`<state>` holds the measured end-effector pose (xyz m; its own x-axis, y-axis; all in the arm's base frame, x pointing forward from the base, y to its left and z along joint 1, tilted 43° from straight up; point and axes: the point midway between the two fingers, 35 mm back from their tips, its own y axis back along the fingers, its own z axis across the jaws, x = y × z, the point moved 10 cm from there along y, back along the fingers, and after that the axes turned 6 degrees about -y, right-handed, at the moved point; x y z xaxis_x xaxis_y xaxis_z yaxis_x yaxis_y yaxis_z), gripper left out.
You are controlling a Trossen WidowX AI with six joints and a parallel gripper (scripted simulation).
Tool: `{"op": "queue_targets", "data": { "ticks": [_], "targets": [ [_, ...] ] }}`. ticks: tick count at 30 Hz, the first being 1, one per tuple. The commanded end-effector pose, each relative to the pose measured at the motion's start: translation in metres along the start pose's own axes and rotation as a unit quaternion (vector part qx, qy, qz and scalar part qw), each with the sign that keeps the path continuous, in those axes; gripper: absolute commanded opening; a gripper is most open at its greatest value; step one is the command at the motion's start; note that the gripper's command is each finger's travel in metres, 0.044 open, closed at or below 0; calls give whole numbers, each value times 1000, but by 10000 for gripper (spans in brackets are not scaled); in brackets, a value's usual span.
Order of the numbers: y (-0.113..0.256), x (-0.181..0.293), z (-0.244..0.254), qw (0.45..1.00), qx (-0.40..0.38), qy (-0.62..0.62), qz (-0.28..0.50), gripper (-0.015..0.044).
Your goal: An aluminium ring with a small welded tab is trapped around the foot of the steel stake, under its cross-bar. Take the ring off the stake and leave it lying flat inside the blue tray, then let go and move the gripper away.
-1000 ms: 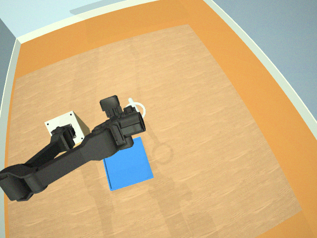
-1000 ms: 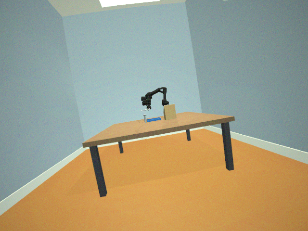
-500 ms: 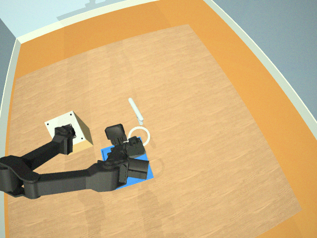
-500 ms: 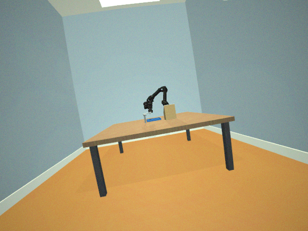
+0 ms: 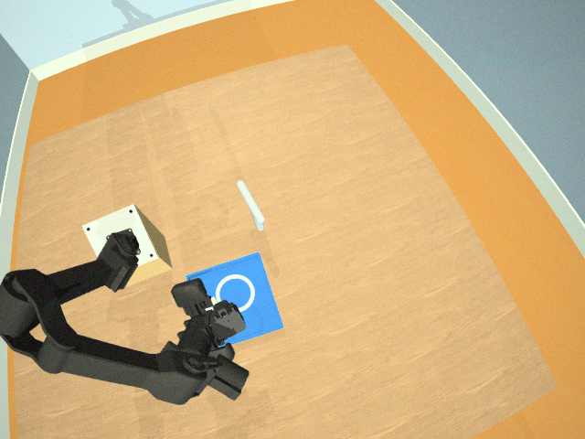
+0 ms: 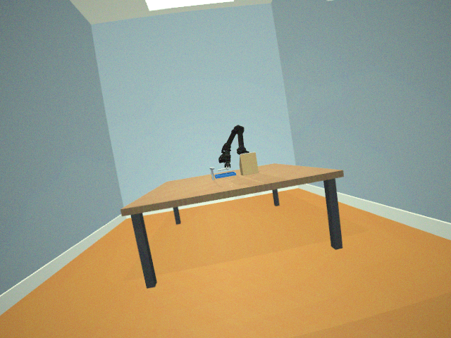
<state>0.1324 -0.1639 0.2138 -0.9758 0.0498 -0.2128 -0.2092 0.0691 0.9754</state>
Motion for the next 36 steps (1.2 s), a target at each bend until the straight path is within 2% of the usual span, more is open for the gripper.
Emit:
{"op": "queue_targets", "data": {
  "ticks": [1, 9, 26, 31, 36],
  "targets": [
    [-1, 4, -5, 1000, -4, 8, -2, 0],
    [-21, 6, -22, 1000, -4, 9, -2, 0],
    [-8, 2, -12, 1000, -1, 6, 0, 440],
    [52, -4, 38, 1000, -2, 6, -2, 440],
    [60, -2, 45, 1000, -2, 6, -2, 440]
  ]
}}
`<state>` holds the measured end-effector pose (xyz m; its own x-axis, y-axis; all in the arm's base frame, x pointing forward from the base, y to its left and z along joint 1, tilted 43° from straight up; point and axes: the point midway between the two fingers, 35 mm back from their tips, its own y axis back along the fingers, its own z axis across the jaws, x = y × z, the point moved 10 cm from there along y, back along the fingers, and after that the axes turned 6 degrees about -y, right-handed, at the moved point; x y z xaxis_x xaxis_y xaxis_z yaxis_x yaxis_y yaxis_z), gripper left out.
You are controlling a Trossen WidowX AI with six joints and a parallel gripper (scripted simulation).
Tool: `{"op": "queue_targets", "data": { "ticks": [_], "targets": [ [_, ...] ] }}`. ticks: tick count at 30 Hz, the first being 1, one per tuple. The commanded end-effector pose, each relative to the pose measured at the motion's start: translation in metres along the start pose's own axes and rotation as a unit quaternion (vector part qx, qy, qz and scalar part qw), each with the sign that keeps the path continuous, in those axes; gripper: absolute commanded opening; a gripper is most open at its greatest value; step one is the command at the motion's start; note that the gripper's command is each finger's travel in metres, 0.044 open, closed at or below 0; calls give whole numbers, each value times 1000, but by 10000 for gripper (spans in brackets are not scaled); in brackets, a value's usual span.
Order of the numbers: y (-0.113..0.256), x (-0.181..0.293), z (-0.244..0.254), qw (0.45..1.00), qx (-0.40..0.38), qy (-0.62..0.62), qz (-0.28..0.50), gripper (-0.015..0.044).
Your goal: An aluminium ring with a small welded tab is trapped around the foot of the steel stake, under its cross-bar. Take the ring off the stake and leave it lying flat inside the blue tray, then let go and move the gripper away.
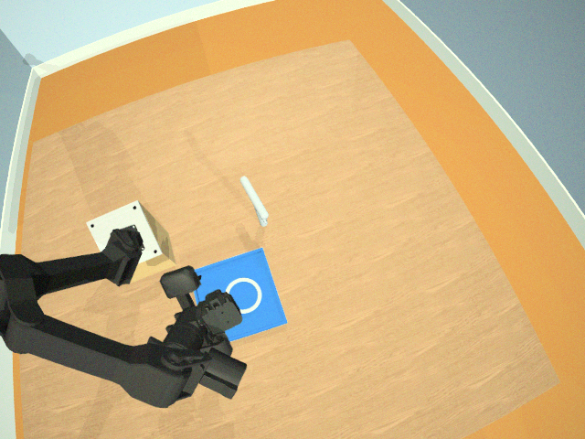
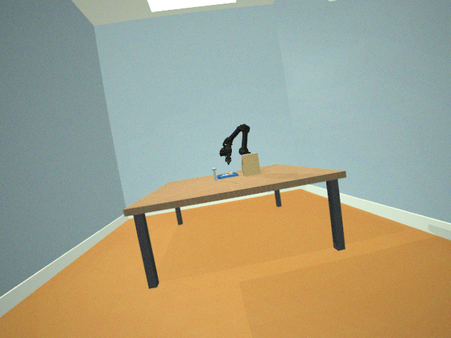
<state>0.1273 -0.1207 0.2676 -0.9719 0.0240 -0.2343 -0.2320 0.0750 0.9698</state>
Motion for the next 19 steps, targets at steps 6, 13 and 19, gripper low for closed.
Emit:
{"op": "queue_targets", "data": {
  "ticks": [6, 13, 19],
  "targets": [
    [2, 1, 3, 1000, -2, -2, 4, 440],
    [2, 1, 3, 1000, -2, -2, 4, 440],
    [2, 1, 3, 1000, -2, -2, 4, 440]
  ]
}}
